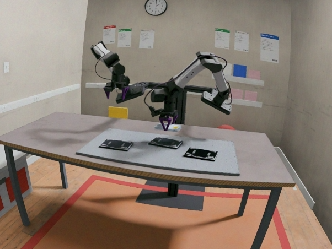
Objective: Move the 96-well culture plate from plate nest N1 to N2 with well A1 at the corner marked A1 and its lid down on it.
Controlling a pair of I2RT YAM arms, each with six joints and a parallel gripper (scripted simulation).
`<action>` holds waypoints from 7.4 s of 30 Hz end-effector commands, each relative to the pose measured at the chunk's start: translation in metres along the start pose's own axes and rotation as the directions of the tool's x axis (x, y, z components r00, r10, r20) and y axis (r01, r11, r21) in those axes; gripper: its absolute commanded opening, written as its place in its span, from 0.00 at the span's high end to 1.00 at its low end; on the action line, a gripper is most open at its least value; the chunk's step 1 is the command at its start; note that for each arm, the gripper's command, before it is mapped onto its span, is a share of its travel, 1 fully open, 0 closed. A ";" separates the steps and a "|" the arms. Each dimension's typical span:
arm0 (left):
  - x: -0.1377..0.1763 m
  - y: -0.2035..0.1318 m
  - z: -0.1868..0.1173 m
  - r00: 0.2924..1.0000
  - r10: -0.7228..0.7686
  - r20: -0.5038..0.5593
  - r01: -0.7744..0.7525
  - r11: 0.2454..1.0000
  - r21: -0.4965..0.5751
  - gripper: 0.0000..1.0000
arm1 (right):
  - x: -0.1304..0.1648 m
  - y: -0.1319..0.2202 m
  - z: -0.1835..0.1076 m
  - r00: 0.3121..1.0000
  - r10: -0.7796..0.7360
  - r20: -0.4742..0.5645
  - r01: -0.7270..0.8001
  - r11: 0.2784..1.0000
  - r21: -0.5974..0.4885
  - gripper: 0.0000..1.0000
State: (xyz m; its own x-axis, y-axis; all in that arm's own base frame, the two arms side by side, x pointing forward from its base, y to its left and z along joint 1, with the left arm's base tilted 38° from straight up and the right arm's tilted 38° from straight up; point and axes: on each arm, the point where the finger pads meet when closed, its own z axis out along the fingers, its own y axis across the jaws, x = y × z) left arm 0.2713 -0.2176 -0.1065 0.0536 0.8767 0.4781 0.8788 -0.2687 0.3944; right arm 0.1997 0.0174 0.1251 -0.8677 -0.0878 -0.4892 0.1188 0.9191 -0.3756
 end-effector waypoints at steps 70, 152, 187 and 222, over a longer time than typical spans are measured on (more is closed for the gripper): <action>0.077 0.034 -0.006 0.999 -0.030 0.025 0.030 0.999 -0.017 1.00 | -0.002 0.000 -0.002 1.000 -0.005 0.005 0.005 1.000 -0.005 0.00; 0.215 0.086 -0.005 1.000 -0.009 0.017 0.009 1.000 -0.016 1.00 | -0.002 0.000 -0.002 1.000 -0.005 0.005 0.005 1.000 -0.005 0.00; 0.216 0.080 0.036 1.000 -0.005 0.017 0.005 1.000 0.007 1.00 | -0.002 0.000 -0.002 1.000 -0.005 0.005 0.005 1.000 -0.005 0.00; 0.218 0.092 0.065 1.000 -0.020 0.016 0.020 1.000 -0.023 1.00 | -0.002 0.000 -0.002 1.000 -0.005 0.005 0.005 1.000 -0.005 0.00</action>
State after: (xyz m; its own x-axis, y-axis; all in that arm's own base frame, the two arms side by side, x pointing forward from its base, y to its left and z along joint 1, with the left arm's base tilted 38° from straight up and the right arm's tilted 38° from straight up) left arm 0.3887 -0.0253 -0.0217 0.0545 0.8829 0.4664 0.8783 -0.2645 0.3982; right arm 0.1997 0.0174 0.1251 -0.8677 -0.0878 -0.4892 0.1187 0.9191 -0.3756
